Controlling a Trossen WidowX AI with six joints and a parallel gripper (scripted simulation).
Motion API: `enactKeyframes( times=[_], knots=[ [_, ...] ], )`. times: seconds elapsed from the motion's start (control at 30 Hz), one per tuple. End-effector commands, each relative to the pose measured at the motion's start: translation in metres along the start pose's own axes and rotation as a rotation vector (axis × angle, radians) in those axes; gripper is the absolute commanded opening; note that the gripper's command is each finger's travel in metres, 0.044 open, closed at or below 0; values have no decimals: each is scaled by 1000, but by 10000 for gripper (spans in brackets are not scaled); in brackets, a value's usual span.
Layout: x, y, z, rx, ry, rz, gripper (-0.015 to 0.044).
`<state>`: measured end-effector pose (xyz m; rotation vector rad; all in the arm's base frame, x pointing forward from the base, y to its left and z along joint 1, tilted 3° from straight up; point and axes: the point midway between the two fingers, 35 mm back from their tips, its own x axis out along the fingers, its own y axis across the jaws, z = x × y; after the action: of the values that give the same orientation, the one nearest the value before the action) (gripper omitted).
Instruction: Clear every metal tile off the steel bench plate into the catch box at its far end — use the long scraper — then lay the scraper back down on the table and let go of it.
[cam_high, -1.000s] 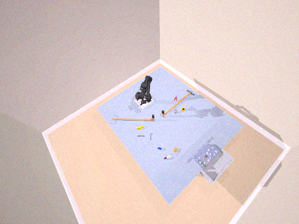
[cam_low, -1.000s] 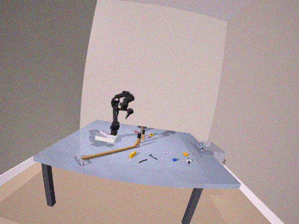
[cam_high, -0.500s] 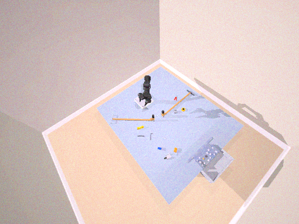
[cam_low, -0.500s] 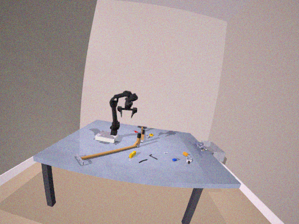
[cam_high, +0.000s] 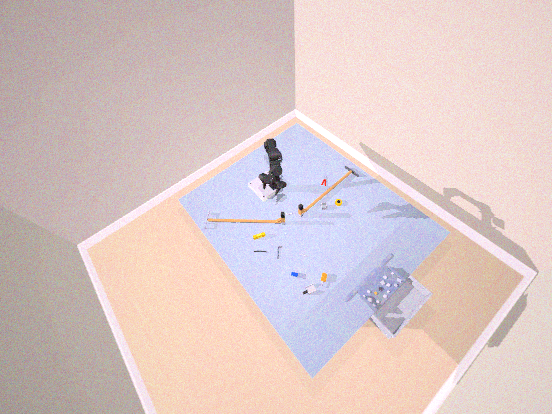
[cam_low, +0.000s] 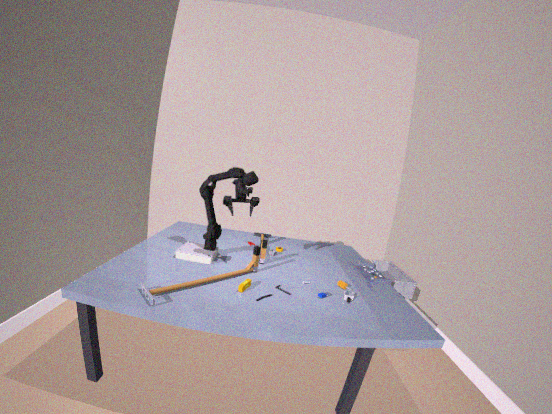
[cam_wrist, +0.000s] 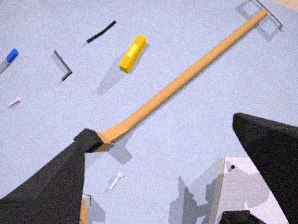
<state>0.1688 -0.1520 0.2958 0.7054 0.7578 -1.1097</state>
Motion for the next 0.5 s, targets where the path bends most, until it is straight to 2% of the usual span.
enactKeyframes(
  times=[0.0, 0.47],
  knots=[
    [-8, 11, -2, -52, -14, 53, 440],
    [-28, 44, -20, -236, -25, 199, 440]
  ],
)
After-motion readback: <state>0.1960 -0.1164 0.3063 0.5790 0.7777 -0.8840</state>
